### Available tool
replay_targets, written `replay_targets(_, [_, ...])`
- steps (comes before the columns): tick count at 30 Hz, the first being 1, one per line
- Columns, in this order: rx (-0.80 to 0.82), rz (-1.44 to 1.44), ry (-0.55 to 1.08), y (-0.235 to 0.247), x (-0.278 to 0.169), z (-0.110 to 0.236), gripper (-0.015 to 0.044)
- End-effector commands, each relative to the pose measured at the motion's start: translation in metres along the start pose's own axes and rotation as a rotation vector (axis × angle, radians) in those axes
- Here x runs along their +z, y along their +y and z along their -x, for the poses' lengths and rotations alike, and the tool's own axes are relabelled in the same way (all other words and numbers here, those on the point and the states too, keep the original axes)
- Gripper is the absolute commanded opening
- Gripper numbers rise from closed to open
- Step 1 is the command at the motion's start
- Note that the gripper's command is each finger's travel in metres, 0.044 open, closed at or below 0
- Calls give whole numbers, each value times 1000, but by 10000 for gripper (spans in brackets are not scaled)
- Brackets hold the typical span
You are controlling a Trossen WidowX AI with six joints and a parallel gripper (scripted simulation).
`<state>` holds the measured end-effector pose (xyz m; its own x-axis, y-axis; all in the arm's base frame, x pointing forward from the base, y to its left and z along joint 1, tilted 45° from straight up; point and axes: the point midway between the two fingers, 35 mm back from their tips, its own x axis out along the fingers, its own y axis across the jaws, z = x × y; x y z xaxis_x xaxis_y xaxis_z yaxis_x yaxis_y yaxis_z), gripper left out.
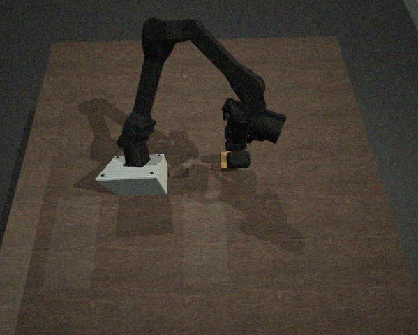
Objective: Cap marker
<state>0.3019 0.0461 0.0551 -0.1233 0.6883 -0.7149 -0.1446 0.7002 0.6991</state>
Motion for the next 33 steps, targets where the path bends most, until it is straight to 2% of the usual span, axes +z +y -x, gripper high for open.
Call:
replay_targets(1, [4, -6, 0, 0, -1, -5, 0])
replay_targets(21, [5, -6, 0, 0, -1, -35, 0])
replay_targets(27, [0, 3, -4, 1, 1, -30, 0])
replay_targets(29, [-2, 2, -4, 0, 2, -21, 0])
replay_targets(33, [-4, -1, -2, -1, 3, 37, 0])
